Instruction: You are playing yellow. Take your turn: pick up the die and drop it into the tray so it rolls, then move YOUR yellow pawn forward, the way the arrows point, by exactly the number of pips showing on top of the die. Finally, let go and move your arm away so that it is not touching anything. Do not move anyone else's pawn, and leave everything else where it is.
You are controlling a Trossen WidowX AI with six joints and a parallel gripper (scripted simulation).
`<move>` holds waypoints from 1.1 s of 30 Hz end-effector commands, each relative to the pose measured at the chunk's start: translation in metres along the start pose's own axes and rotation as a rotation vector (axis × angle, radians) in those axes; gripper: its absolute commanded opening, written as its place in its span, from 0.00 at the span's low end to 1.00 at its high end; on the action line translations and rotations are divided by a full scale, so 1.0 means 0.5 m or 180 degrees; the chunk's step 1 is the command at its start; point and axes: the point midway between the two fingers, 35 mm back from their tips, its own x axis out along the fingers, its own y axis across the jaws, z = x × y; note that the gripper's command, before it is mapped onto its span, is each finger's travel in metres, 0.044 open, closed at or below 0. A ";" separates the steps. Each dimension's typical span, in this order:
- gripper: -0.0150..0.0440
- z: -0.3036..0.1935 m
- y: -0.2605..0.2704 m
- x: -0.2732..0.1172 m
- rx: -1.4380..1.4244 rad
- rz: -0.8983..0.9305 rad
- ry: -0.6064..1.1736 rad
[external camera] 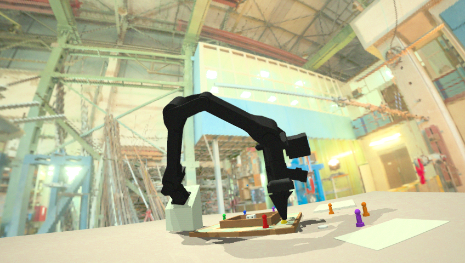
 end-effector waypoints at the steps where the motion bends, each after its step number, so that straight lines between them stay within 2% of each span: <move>1: 0.46 -0.003 -0.001 0.008 -0.0012 -0.0013 0.0015; 4: 0.33 -0.003 -0.001 0.008 -0.0012 -0.0013 0.0015; 10: 0.26 -0.003 -0.001 0.008 -0.0012 -0.0013 0.0015; 16: 0.25 -0.001 0.000 0.000 -0.0013 -0.0008 0.0014; 33: 0.25 0.005 0.010 -0.214 -0.0016 0.0016 0.0014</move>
